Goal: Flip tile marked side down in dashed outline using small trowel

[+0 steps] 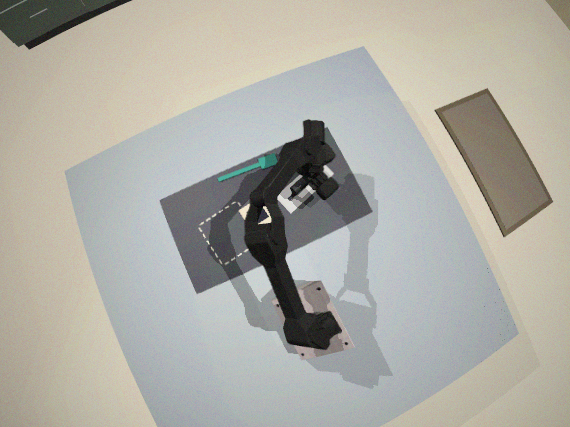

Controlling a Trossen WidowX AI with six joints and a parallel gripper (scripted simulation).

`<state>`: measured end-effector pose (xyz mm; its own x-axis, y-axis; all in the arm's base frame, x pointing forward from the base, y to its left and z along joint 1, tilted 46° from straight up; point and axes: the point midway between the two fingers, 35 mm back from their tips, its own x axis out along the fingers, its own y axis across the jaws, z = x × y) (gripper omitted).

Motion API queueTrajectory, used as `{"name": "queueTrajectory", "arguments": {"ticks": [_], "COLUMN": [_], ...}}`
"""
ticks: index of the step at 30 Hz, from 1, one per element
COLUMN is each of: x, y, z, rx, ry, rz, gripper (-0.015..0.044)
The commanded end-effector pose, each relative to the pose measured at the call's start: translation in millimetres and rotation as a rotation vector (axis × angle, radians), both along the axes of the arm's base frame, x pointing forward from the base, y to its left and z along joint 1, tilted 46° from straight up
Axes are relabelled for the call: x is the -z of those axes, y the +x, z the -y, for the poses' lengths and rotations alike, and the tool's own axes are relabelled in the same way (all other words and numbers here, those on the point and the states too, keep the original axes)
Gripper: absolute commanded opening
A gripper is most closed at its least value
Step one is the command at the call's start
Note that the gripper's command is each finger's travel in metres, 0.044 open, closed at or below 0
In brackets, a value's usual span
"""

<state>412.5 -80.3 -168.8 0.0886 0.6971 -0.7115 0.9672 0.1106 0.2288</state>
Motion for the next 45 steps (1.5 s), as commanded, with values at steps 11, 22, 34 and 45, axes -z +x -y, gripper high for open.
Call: {"name": "queueTrajectory", "arguments": {"ticks": [11,22,34,45], "x": [1,1,1,-32], "y": [-2,-2,-2,-8], "z": [-3,-3,-3,29], "rx": [0.188,0.188,0.188,0.202], "ry": [0.029,0.029,0.029,0.03], "rz": [-0.194,-0.194,-0.194,-0.209], "gripper": [0.013,0.027,0.027,0.027]}}
